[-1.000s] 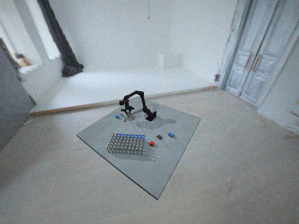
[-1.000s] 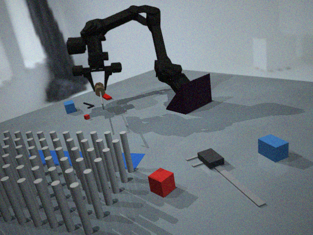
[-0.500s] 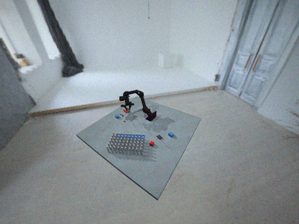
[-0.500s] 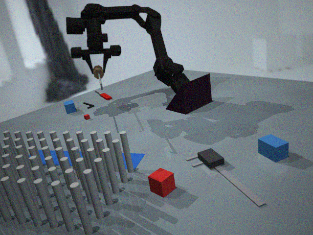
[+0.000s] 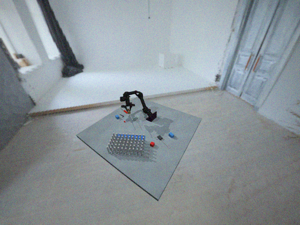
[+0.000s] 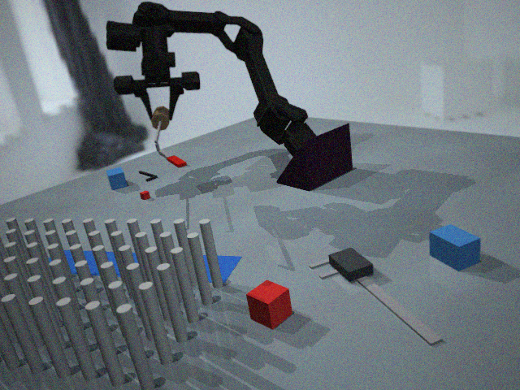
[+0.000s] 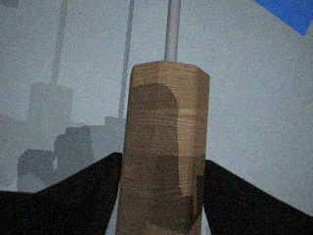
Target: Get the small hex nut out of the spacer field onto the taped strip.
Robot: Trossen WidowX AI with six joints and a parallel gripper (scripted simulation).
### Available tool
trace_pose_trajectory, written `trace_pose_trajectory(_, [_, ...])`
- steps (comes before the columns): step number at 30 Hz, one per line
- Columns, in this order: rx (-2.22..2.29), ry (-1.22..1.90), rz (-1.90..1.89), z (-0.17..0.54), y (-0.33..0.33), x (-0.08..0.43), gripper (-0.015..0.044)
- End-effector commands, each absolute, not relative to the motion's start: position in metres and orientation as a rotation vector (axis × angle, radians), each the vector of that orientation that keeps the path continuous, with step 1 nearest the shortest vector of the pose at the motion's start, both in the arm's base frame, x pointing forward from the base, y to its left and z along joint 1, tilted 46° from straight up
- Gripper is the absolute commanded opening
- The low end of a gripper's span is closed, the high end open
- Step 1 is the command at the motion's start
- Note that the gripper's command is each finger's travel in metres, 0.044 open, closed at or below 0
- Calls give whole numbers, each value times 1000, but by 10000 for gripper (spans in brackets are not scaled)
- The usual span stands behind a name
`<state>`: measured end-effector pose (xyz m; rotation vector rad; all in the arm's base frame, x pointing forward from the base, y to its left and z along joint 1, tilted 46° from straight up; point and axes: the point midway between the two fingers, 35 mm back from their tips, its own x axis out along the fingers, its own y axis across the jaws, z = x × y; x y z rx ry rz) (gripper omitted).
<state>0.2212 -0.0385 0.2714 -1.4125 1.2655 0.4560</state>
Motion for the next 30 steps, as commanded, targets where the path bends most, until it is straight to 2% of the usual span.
trace_pose_trajectory(1, [-1373, 1275, 421, 256, -23, 232, 0])
trace_pose_trajectory(30, [-1186, 1167, 21, 163, 86, 257, 0])
